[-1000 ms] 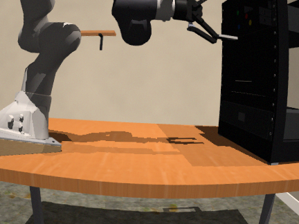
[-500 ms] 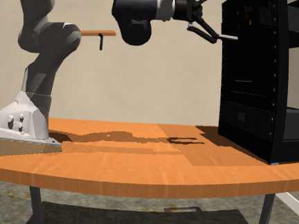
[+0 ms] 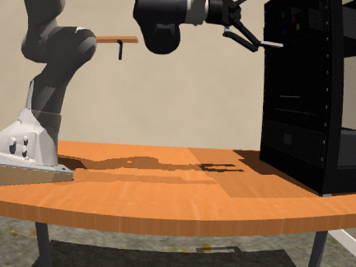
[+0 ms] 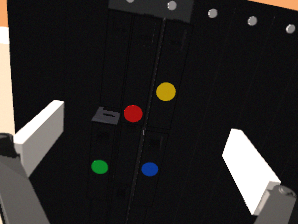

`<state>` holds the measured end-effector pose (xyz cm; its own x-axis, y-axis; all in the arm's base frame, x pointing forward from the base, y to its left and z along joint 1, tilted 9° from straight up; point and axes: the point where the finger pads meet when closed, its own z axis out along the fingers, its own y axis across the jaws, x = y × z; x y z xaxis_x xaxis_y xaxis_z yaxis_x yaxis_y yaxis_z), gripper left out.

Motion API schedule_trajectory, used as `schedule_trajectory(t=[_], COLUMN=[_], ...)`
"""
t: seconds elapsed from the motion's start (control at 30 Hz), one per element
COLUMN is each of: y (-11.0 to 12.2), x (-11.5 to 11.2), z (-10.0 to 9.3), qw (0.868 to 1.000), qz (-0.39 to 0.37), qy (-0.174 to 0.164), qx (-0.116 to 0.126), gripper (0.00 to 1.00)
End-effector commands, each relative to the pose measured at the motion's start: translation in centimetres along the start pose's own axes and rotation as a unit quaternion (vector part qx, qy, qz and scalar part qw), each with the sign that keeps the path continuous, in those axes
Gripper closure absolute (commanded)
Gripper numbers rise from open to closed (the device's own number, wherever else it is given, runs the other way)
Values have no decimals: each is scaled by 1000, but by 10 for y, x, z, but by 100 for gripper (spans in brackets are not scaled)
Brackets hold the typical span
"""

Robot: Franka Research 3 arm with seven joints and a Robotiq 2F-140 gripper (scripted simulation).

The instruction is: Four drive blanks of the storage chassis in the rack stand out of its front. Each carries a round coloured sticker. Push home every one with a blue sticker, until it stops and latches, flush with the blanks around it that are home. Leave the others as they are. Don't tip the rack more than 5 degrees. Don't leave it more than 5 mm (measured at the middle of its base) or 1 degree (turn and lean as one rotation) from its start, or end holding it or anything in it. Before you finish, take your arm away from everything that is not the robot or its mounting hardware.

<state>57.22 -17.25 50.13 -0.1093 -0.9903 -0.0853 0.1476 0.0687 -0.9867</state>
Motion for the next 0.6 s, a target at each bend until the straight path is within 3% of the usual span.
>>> schedule_trajectory(t=[0.0, 0.2, 0.23, 0.57], y=[0, 0, 0, 0], x=[2, 2, 2, 2], z=[0, 0, 0, 0], qw=[1000, 1000, 1000, 1000], qz=[-2, -2, -2, -2], qy=[0, 0, 0, 0], qx=[0, 0, 0, 0], gripper=[0, 0, 100, 100])
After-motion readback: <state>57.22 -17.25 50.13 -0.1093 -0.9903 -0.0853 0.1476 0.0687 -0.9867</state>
